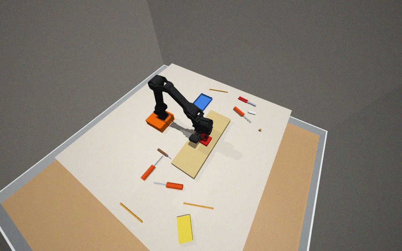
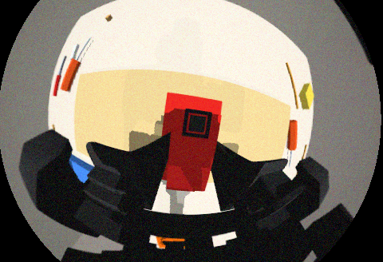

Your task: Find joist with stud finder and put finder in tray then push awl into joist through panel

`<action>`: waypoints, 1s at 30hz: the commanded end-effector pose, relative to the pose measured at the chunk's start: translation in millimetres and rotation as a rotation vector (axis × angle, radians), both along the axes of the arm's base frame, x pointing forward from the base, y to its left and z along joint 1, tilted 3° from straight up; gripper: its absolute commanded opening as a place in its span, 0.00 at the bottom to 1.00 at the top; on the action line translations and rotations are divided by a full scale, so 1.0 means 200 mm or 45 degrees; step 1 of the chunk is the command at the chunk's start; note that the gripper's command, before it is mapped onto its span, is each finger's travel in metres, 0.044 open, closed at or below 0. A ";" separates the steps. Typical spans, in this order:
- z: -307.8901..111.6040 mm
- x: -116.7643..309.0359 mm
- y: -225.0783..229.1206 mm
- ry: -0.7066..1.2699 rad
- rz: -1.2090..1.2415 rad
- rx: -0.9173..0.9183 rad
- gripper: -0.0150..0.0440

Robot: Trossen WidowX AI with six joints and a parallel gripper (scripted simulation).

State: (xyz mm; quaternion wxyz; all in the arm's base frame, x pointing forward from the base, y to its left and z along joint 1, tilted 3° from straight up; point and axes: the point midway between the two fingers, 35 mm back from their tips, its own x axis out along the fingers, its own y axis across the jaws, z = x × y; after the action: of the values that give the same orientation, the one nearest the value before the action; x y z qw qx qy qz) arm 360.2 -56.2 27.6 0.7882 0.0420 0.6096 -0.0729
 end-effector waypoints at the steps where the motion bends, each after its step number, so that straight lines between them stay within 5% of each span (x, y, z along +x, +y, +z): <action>1: 0.00 0.01 0.04 0.001 0.002 0.003 0.25; 30: -0.01 0.04 0.26 0.000 0.002 0.007 0.25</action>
State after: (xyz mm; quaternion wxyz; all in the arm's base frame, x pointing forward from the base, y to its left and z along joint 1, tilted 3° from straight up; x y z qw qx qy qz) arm 367.3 -11.5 26.6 0.7884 0.0434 0.6094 -0.0720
